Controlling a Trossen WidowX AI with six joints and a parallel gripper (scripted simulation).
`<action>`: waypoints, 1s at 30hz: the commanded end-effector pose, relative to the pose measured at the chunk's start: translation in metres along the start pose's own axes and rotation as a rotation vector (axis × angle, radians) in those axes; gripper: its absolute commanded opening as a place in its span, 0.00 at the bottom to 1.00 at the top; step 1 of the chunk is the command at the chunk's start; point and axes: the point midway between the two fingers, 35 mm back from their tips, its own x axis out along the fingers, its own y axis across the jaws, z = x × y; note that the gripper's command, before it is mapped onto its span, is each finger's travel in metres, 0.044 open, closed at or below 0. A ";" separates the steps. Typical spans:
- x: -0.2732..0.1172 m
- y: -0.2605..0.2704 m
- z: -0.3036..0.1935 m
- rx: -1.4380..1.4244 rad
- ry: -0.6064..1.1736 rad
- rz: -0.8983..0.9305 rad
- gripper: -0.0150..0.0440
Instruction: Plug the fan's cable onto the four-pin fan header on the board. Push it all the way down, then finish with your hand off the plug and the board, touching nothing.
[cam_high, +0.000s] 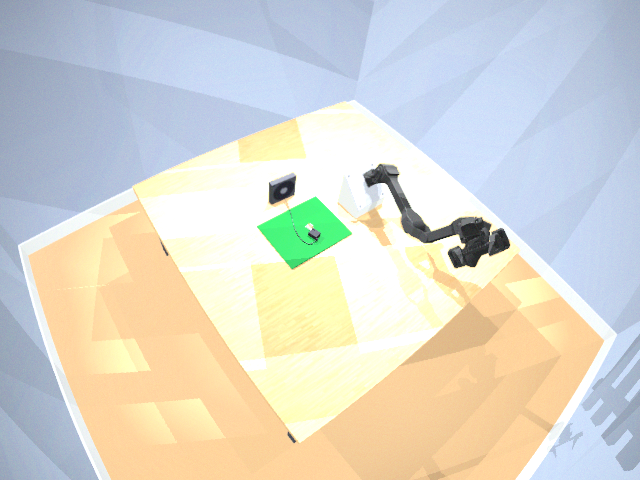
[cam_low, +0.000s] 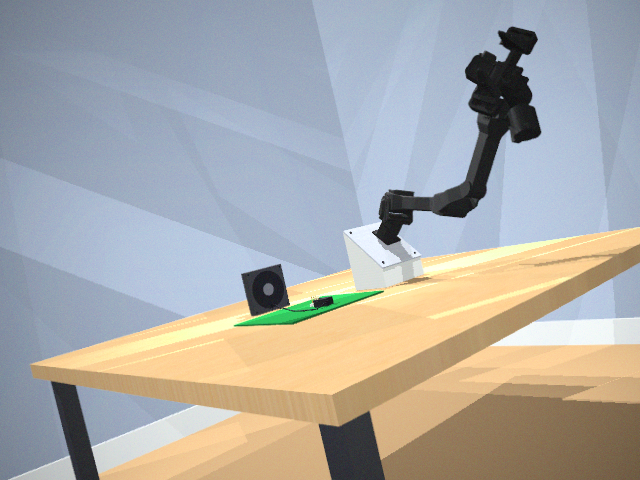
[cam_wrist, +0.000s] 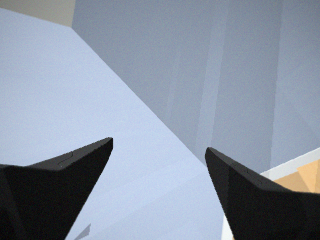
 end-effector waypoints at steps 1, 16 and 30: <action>0.000 0.000 0.000 0.000 0.000 0.000 0.98; -0.032 0.092 0.071 0.382 0.055 0.172 0.61; -0.053 0.143 0.196 0.951 0.064 0.303 0.61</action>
